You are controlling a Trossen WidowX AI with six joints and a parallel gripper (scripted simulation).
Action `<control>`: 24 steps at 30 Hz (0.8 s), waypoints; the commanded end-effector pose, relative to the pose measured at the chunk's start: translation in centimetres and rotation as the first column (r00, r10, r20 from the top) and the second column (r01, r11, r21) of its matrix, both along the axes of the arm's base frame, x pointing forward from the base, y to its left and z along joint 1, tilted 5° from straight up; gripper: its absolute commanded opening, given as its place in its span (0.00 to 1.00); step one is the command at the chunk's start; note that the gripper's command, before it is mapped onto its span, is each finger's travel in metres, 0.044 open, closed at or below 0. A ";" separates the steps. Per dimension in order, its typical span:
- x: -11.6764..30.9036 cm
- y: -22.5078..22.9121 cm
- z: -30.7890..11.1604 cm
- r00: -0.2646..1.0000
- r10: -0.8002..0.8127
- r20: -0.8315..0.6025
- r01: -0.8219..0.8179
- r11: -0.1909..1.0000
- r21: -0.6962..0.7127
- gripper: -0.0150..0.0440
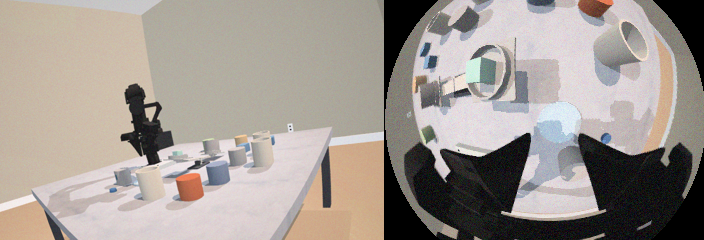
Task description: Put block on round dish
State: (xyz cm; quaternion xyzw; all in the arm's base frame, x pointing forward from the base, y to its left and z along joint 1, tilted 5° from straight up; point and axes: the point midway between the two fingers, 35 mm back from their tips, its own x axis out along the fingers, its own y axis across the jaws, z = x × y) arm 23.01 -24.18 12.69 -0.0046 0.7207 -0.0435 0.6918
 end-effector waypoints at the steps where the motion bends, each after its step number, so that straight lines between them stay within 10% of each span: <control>1: 1.2 0.7 0.1 0.989 0.148 -0.004 -0.148 0.989 0.014 0.69; 24: 6.0 5.4 0.9 0.590 0.808 -0.010 -0.805 0.588 0.082 0.69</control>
